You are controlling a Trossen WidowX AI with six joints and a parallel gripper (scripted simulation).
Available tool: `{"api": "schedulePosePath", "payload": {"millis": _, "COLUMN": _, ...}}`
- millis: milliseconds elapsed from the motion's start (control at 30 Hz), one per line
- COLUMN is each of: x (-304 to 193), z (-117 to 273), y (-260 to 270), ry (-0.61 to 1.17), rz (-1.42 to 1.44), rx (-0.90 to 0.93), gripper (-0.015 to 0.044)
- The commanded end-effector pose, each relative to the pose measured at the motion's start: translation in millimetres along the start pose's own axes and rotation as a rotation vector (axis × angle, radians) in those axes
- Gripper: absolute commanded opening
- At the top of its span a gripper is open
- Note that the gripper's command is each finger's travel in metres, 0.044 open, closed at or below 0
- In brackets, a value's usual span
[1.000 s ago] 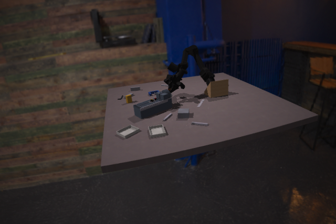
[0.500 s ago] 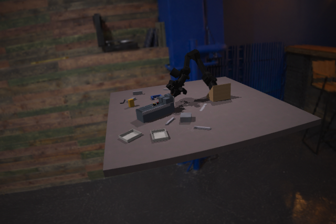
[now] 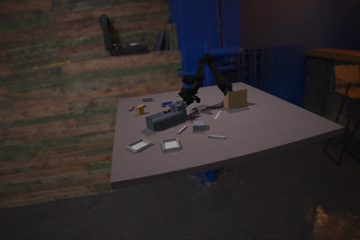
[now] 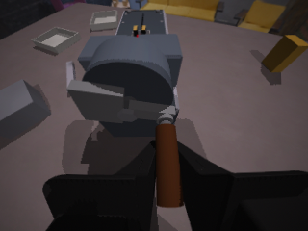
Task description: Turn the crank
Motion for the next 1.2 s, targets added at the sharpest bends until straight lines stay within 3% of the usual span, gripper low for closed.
{"api": "schedulePosePath", "payload": {"millis": 0, "x": -6.2, "z": -6.8, "y": 1.0, "ry": 0.013, "rz": -0.002, "rx": 0.002, "gripper": 0.0000}}
{"api": "schedulePosePath", "payload": {"millis": 1167, "x": -19.6, "z": -16.7, "y": 18.3, "ry": 0.013, "rz": -0.002, "rx": 0.002, "gripper": 0.0000}}
Point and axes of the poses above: the point midway between the two fingers, 35 mm back from their tips, its own z axis back along the fingers, its own y axis across the jaws, x = y × z, the point moved 6 cm from there along z, back along the fingers, and after that the axes turned 10 degrees about -z, right-handed, at the moved point
